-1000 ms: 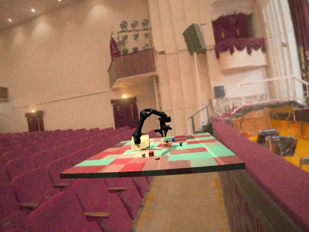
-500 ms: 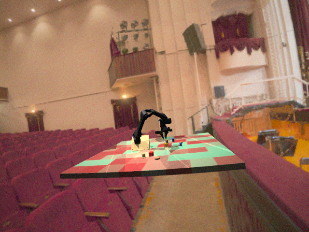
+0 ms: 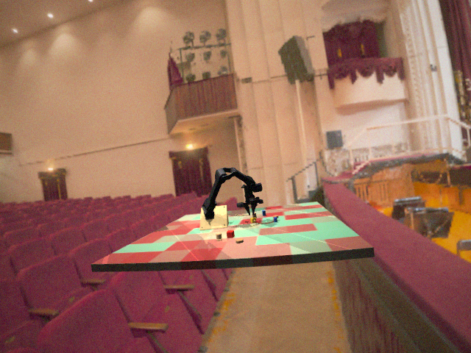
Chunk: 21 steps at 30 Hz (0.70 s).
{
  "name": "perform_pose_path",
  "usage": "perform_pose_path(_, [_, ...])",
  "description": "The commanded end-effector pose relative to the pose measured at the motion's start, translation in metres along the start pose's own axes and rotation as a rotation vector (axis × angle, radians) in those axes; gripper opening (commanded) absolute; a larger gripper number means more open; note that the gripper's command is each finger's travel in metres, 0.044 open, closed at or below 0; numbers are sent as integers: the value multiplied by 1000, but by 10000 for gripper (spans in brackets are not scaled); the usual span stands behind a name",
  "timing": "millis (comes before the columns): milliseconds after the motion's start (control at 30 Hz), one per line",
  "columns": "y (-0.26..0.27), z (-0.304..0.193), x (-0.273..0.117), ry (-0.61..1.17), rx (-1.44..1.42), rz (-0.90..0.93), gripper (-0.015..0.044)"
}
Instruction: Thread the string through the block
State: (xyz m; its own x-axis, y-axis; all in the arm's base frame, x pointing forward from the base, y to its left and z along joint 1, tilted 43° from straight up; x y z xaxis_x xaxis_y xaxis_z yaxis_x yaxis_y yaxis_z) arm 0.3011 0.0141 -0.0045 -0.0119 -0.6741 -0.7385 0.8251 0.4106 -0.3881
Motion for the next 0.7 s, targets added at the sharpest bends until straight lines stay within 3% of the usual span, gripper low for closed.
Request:
perform_pose_path(0, [-1,0,7,-4,-8,-3,123])
perform_pose_path(667, [-4,0,37,-6,-7,-6,123])
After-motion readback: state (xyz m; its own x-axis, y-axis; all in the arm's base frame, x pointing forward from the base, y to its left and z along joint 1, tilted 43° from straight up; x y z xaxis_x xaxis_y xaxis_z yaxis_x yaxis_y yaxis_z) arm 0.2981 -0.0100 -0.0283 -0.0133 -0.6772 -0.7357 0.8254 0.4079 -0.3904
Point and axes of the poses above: the point midway between the two fingers, 35 mm back from their tips, its own x axis out along the fingers, its own y axis across the jaws, z = x × y, the point moved 1 cm from there along -x, back along the fingers, and after that the axes turned 12 degrees about -x, right-handed, at the moved point
